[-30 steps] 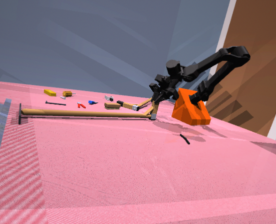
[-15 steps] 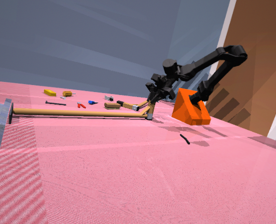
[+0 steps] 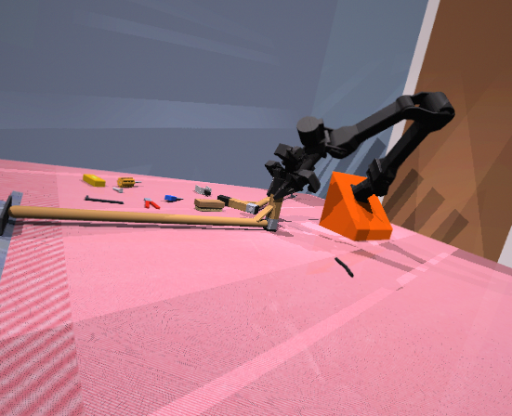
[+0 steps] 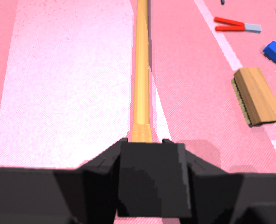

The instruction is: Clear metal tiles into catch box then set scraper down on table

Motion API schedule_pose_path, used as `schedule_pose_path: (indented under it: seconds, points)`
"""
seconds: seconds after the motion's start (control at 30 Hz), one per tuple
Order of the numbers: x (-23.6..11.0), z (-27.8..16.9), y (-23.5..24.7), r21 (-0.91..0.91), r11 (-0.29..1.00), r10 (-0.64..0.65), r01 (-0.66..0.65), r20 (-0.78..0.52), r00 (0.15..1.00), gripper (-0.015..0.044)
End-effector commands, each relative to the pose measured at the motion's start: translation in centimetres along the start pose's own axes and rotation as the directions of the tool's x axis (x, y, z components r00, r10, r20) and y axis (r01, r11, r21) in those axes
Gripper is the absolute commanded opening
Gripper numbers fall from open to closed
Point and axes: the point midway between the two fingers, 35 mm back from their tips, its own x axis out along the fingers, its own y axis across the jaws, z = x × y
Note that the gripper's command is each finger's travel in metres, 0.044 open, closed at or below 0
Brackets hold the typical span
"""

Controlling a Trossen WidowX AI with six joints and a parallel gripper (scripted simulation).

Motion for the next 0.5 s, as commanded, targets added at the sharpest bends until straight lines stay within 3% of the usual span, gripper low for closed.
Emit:
schedule_pose_path:
  seconds: [0.0,0.47]
  points:
    - [0.3,0.8,0.1,-0.005,1.000,-0.004,0.004,0.012,1.000,0.0000]
    - [1.1,1.9,0.2,-0.005,1.000,-0.004,0.004,0.013,1.000,0.0000]
